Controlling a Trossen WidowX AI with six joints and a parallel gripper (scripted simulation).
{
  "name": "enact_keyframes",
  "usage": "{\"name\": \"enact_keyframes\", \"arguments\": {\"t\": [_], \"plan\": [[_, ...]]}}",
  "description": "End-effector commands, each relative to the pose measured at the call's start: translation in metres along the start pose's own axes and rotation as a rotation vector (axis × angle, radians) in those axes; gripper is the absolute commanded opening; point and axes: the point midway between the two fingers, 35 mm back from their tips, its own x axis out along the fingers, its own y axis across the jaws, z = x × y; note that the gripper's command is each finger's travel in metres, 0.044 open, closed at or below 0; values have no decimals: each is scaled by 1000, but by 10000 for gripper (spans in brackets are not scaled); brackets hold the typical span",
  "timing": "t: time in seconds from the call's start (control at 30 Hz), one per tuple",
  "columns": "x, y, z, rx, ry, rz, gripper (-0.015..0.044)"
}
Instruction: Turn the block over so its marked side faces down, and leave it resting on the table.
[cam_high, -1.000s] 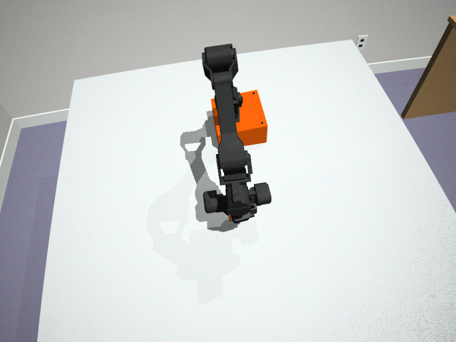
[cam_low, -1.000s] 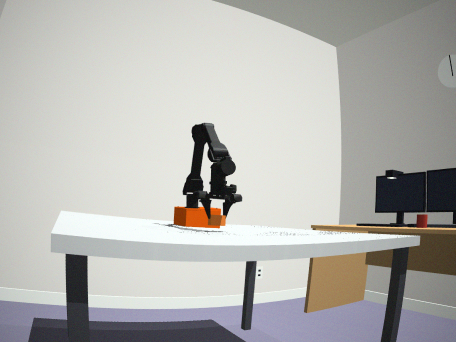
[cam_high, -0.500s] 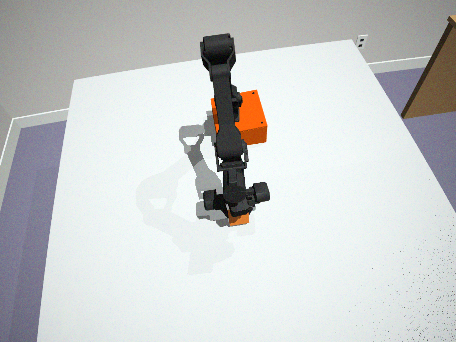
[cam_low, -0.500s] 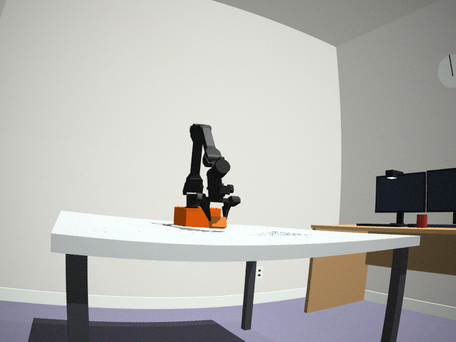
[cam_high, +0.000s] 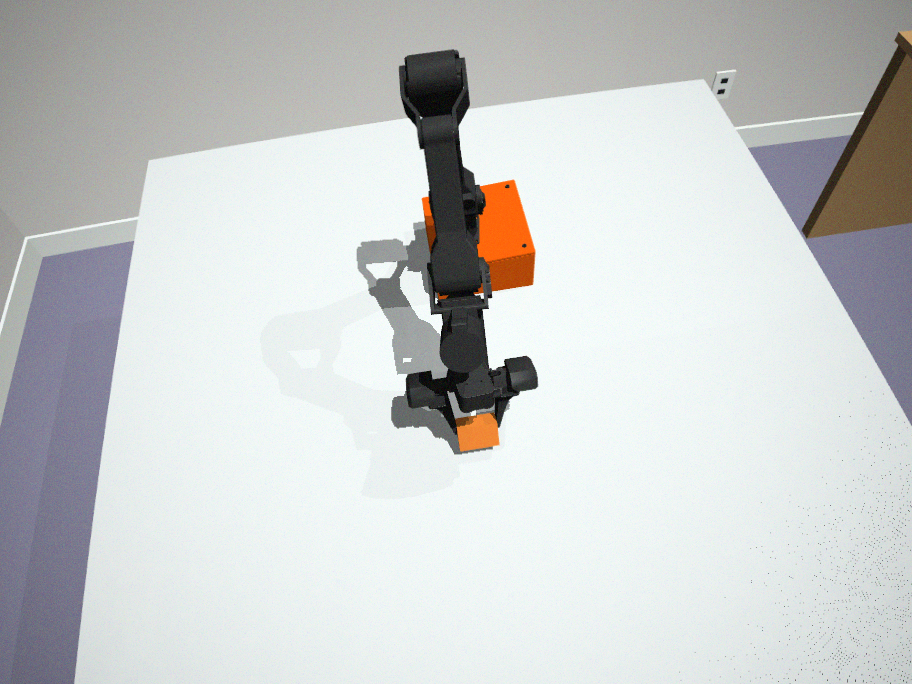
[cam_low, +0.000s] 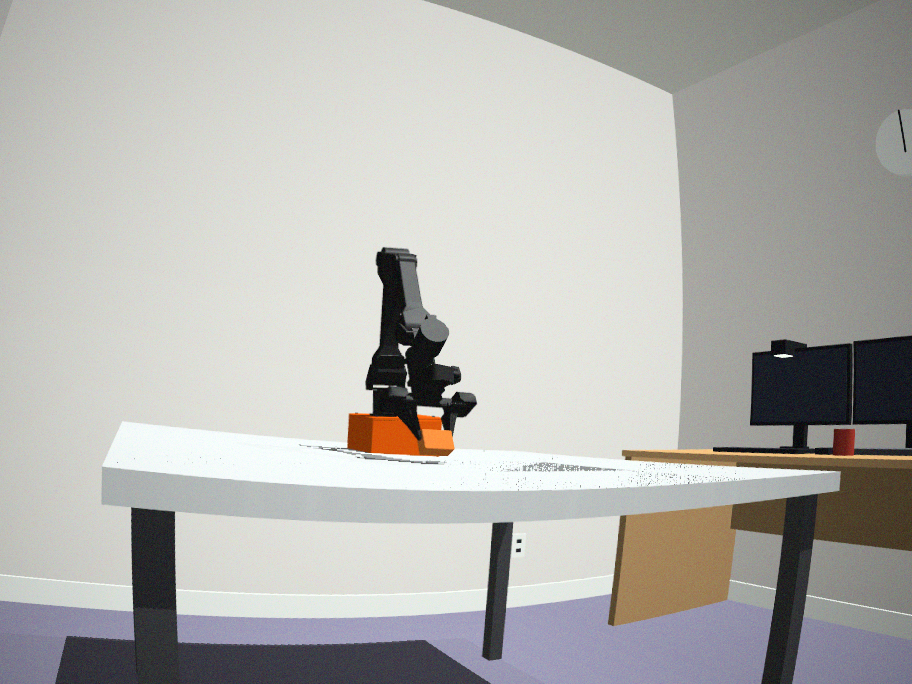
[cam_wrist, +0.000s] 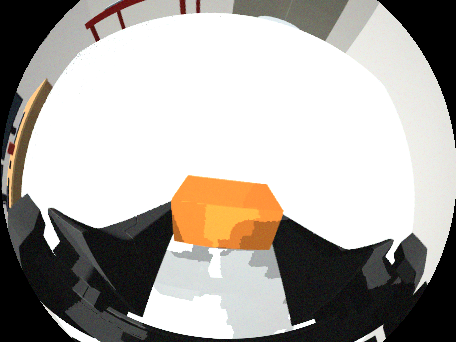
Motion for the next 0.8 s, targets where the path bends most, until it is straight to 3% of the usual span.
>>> {"name": "enact_keyframes", "arguments": {"t": [0.0, 0.77], "plan": [[-2, 1, -1, -8, -26, 5, 0], [41, 0, -7, -3, -306, 8, 0]]}}
